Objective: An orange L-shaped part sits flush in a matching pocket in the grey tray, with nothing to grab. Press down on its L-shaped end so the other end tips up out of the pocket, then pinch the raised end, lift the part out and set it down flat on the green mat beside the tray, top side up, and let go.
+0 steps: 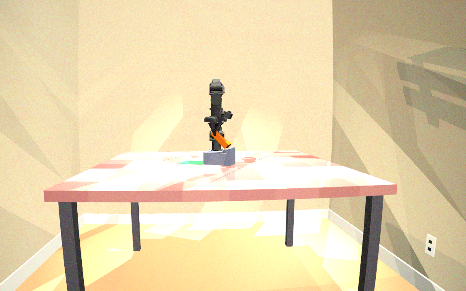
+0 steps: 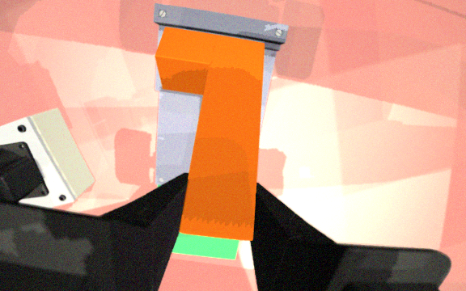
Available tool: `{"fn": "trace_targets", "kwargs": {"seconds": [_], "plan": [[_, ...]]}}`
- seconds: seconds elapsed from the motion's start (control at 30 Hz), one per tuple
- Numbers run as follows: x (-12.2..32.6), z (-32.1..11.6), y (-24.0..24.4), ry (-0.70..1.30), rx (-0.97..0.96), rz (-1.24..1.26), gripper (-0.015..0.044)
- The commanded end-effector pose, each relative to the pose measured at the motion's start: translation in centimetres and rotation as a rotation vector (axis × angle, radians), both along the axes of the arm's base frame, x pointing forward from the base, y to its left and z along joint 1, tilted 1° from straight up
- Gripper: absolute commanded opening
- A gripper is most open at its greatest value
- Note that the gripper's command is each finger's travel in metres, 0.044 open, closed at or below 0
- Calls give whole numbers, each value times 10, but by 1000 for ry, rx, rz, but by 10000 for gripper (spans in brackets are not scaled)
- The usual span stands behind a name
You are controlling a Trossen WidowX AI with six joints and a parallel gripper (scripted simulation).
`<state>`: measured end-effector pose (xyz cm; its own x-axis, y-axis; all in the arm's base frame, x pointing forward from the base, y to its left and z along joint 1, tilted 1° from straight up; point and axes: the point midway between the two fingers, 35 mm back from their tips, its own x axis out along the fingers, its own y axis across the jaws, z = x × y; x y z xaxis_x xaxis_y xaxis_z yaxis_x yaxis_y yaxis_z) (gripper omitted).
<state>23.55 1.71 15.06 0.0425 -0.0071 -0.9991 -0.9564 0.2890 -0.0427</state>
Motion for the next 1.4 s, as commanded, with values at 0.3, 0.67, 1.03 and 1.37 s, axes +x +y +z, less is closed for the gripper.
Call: {"fn": "trace_targets", "kwargs": {"seconds": [0.3, 0.67, 1.03, 1.37], "plan": [[-10, 0, -32, -7, 0, 5, 0], [-23, -2, -70, -6, -4, 5, 0], [-36, -2, -106, -4, -8, 5, 0], [-51, -2, -138, -3, -11, 5, 0]]}}
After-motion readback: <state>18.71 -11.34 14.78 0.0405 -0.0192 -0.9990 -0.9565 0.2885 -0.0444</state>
